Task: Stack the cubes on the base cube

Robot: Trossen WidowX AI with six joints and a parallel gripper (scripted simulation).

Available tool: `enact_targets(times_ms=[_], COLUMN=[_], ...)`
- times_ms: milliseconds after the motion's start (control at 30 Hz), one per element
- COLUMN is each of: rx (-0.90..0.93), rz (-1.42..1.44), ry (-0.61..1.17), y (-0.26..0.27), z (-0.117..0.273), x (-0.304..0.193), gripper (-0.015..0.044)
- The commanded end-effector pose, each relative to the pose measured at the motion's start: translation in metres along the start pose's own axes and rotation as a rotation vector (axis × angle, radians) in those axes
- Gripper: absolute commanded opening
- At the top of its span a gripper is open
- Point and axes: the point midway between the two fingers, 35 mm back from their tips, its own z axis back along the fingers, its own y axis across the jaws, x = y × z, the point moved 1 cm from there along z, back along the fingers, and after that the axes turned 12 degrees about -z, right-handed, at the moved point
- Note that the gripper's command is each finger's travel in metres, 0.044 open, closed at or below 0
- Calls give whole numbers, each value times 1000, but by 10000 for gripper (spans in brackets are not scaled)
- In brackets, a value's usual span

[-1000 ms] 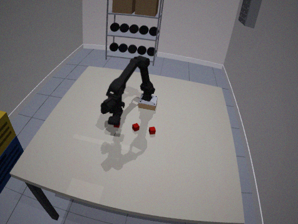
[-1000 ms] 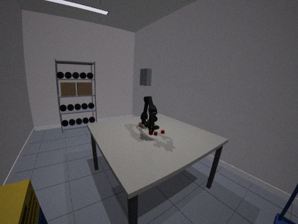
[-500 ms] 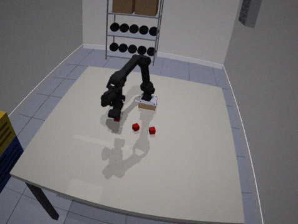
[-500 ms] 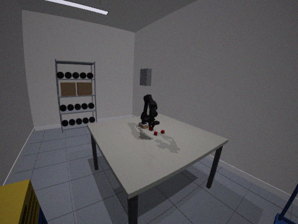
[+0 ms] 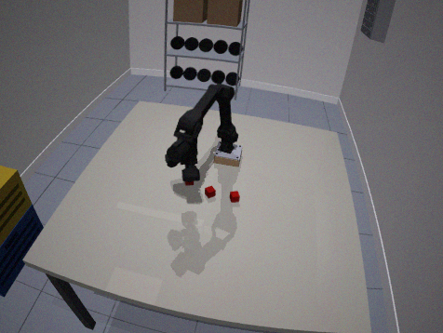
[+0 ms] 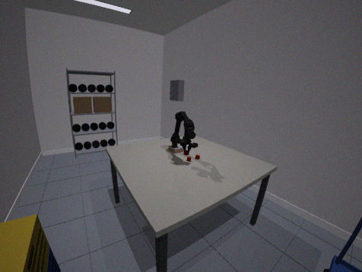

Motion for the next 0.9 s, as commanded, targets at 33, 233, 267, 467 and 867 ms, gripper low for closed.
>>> enact_targets(times_ms=[33,233,267,467,867], rx=[11,10,10,10,11], rz=[135,308,336,507,847], ry=[1,6,6,8,7], y=[3,5,5,7,8], z=[1,-3,-3,-6,-12], x=[-15,-33,-36,-52,-82], gripper=[105,105,105,105,105])
